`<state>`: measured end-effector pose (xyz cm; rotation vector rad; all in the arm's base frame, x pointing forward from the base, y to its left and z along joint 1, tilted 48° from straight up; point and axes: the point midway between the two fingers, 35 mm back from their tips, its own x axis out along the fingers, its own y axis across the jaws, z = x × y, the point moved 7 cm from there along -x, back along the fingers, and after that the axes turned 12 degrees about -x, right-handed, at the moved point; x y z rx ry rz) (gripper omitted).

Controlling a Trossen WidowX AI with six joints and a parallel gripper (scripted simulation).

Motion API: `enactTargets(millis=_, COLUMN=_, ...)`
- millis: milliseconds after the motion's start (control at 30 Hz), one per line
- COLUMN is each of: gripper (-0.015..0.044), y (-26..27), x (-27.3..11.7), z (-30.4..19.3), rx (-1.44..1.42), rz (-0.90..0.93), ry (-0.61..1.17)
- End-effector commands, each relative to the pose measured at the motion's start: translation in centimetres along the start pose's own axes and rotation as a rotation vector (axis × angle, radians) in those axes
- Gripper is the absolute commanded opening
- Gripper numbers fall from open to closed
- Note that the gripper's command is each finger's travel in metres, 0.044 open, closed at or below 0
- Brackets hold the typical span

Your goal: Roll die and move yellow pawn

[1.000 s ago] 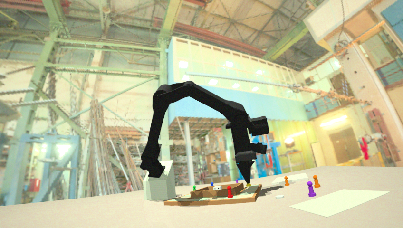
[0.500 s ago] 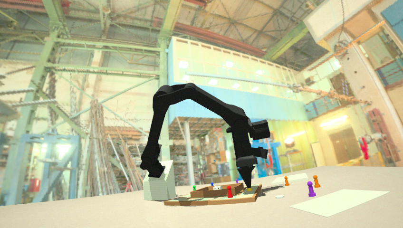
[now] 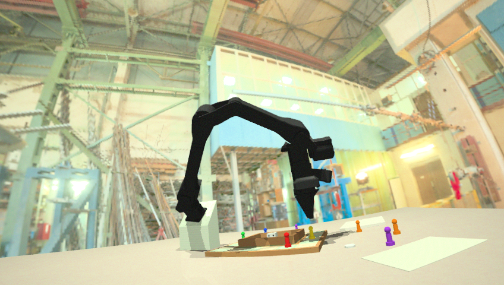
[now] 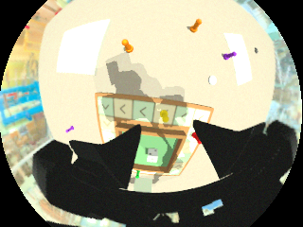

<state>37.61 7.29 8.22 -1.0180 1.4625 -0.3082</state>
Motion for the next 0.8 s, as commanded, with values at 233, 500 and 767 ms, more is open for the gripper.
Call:
enactTargets(millis=233, gripper=0.0440, y=5.6, x=-6.0, z=-6.2, rx=0.056, rz=0.043, ry=-0.005)
enactTargets(millis=500, gripper=0.0440, y=10.0, x=-8.9, z=-15.9, rx=0.136, rz=0.027, ry=0.015)
enactTargets(millis=767, gripper=0.0440, y=8.2, x=-8.2, z=-10.5, rx=0.089, rz=0.045, ry=-0.014)
